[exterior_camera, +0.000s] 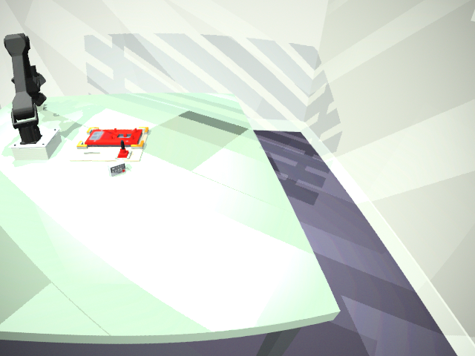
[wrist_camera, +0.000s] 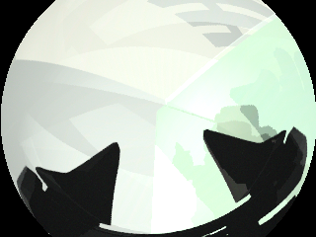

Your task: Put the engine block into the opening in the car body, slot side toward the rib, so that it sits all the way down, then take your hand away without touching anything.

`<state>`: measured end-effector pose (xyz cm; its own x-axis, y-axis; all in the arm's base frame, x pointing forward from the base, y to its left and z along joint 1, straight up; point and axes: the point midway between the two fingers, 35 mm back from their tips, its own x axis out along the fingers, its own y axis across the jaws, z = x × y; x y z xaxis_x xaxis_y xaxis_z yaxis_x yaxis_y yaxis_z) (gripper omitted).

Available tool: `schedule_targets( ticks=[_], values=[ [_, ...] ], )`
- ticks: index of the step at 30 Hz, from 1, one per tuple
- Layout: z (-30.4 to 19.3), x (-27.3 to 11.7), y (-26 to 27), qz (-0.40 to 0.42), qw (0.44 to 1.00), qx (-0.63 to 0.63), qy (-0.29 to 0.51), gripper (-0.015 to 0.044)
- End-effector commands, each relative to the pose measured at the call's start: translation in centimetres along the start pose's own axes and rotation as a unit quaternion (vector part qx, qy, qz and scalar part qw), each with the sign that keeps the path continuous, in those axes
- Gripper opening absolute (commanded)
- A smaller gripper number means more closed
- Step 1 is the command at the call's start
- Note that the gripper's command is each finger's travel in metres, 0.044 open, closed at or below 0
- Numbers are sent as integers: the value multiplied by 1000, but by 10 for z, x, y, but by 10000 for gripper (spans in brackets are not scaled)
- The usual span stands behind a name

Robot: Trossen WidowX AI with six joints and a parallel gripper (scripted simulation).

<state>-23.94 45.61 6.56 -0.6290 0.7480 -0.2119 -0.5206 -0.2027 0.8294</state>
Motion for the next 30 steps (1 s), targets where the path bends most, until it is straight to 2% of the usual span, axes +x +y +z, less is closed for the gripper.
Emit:
schedule_targets(
  ticks=[1,2,12,21,30],
  values=[
    [0,0,0,0,1000,0,0,426],
    [2,0,-1,-1,1000,-1,-1,440],
    [83,-34,-52,-77,994,-47,-69,440],
    [123,-61,-93,-145,981,-95,-89,440],
    [167,-109,-136,-220,963,-101,-116,440]
  ],
)
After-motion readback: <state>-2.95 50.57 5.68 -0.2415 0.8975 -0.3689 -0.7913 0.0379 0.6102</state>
